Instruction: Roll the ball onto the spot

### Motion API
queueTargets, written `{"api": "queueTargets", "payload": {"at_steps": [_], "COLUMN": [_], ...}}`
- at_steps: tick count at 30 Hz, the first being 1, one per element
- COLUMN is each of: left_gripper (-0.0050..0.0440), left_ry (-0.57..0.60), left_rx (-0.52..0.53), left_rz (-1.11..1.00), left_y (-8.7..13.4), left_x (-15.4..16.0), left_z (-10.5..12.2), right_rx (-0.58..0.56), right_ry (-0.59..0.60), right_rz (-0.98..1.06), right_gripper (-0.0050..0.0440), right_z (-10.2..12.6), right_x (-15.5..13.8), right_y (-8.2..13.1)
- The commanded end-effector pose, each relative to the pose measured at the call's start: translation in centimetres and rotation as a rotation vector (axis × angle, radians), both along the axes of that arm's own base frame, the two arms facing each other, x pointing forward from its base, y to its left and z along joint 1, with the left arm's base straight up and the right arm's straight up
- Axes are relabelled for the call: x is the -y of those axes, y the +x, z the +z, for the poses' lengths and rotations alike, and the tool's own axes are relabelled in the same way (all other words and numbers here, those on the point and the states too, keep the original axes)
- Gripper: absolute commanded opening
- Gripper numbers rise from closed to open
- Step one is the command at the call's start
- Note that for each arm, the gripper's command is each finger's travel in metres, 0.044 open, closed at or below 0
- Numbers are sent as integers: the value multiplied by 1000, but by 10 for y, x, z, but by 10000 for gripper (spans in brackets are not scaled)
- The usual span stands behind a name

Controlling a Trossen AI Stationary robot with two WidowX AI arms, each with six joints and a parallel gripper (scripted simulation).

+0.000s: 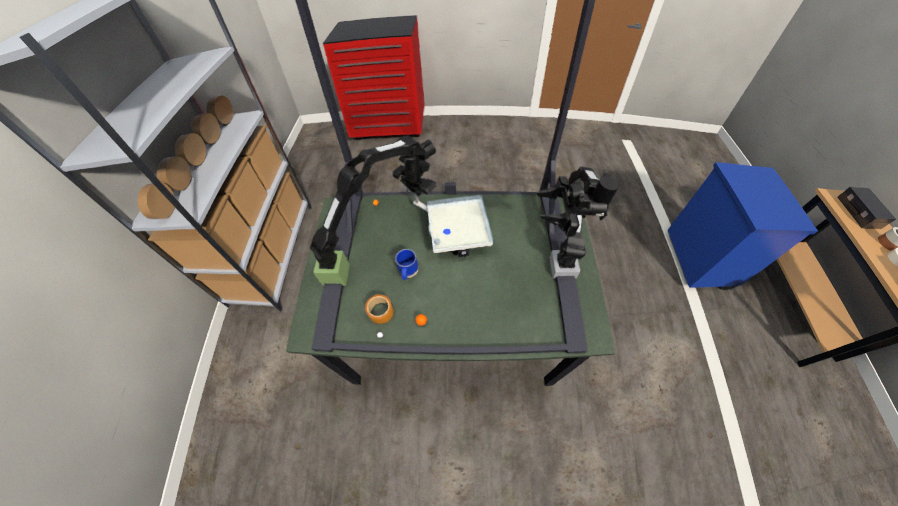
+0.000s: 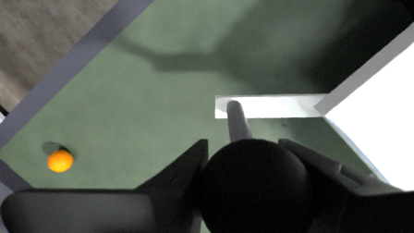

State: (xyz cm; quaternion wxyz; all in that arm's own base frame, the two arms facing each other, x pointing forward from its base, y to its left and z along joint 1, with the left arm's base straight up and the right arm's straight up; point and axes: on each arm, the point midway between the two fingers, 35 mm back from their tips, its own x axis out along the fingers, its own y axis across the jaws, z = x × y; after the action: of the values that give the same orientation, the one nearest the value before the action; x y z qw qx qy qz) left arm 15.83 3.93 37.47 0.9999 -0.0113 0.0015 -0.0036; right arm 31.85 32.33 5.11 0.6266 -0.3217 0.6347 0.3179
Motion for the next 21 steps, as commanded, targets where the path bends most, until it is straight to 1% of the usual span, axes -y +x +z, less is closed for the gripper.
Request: {"api": "queueTargets", "payload": {"at_steps": [1,21], "left_gripper": [400,400], "left_ry": [23,23], "left_rx": [3,3], "left_rz": [0,0], "left_y": [0,0], "left_x": [1,1], "left_z": [6,6], "right_rx": [34,35], "right_ry": [41,42], "right_rz": [6,6], "right_gripper": [-50,-50], "right_z": [14,16], "right_x": [-9,-9], "right_y": [5,6]}}
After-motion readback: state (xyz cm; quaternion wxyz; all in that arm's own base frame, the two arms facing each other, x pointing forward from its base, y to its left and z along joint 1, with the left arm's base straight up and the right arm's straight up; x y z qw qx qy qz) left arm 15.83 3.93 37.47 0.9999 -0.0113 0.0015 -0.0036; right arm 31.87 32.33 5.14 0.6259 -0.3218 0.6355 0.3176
